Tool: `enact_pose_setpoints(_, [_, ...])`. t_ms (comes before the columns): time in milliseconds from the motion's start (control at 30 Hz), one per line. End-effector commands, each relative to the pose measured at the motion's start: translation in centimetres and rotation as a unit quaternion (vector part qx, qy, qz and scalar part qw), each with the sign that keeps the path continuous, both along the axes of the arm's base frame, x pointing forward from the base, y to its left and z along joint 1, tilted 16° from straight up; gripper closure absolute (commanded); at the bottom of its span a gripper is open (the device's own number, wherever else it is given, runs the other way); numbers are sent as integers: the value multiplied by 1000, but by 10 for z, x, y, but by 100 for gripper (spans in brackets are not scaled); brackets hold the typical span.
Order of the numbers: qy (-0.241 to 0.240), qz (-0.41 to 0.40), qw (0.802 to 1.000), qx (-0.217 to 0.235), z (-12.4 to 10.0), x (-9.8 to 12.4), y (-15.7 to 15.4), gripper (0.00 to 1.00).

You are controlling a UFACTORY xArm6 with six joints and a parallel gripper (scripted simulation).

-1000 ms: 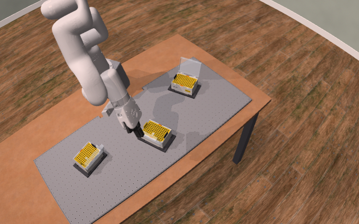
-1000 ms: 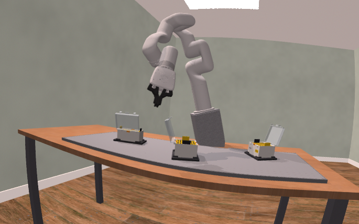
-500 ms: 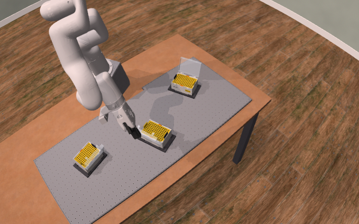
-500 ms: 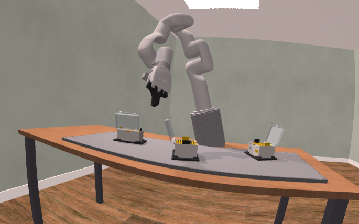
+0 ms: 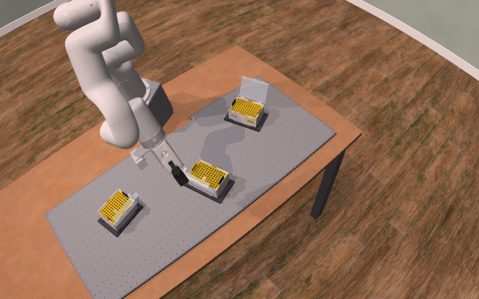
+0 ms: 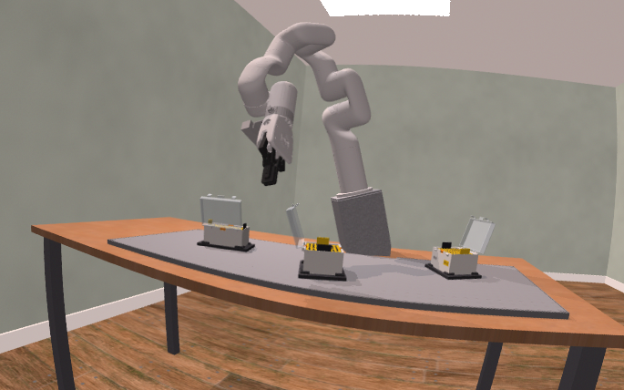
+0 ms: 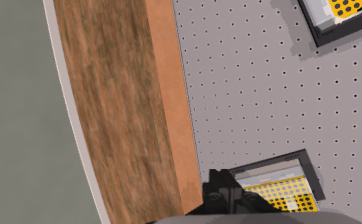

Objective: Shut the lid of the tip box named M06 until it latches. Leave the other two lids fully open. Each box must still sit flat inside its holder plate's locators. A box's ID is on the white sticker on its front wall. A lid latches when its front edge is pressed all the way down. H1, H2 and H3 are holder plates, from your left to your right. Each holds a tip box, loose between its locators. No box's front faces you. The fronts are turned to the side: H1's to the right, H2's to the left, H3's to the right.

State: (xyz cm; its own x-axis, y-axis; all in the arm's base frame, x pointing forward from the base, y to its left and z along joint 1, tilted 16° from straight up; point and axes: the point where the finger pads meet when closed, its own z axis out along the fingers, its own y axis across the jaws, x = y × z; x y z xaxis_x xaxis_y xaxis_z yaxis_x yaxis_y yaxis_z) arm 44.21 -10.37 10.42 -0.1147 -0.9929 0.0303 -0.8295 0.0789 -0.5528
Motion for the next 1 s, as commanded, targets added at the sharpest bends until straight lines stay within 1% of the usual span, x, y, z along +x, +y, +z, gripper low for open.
enact_pose_setpoints(0, [125,30,990,-51,2,1,0,100])
enact_pose_setpoints(267, [136,119,979,-95,2,1,0,100])
enact_pose_setpoints(367, [147,137,974,-106,2,1,0,100])
enact_pose_setpoints(433, [147,137,974,-106,2,1,0,100])
enact_pose_setpoints(467, [156,150,970,-114,2,1,0,100])
enact_pose_setpoints(600, [165,161,966,-120,2,1,0,100])
enact_pose_setpoints(967, [193,172,958,-125,2,1,0,100])
